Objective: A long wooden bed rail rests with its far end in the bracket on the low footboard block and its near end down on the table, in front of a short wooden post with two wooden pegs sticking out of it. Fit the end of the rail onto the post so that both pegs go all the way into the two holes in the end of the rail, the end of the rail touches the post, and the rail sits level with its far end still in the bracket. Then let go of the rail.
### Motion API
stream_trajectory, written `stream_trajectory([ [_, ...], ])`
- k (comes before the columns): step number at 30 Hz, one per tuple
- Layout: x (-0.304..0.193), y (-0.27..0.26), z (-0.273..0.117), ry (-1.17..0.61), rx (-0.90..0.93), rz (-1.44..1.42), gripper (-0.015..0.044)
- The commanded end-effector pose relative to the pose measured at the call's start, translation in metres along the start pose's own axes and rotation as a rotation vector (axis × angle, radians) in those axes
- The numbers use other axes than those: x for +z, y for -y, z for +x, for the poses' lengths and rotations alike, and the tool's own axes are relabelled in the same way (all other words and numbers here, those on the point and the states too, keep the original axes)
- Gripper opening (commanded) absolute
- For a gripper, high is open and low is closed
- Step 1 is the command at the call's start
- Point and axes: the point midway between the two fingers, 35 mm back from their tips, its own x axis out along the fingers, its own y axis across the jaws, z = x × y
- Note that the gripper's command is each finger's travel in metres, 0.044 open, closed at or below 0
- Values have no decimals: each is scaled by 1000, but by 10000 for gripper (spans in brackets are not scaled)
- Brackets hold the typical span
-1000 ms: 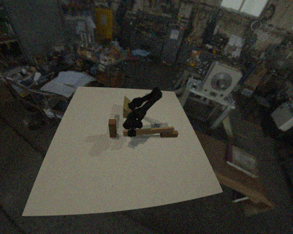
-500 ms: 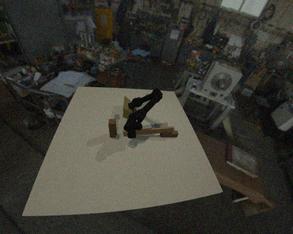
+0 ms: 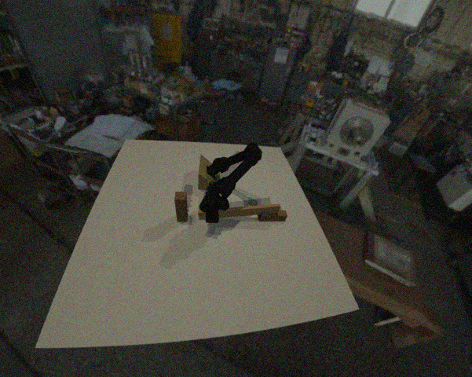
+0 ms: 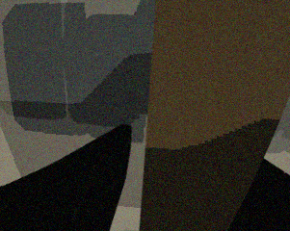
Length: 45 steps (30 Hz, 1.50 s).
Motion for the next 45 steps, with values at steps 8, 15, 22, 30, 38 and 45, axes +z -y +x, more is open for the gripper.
stream_trajectory([
  [8, 0, 0, 1, 5, -3, 4, 26],
  [15, 0, 0, 1, 5, -3, 4, 0],
  [22, 0, 0, -1, 5, -3, 4, 0],
  [30, 0, 1, -5, 4, -3, 4, 0],
  [38, 0, 2, -9, 4, -3, 4, 0],
  [45, 0, 3, -12, 4, -3, 4, 0],
])
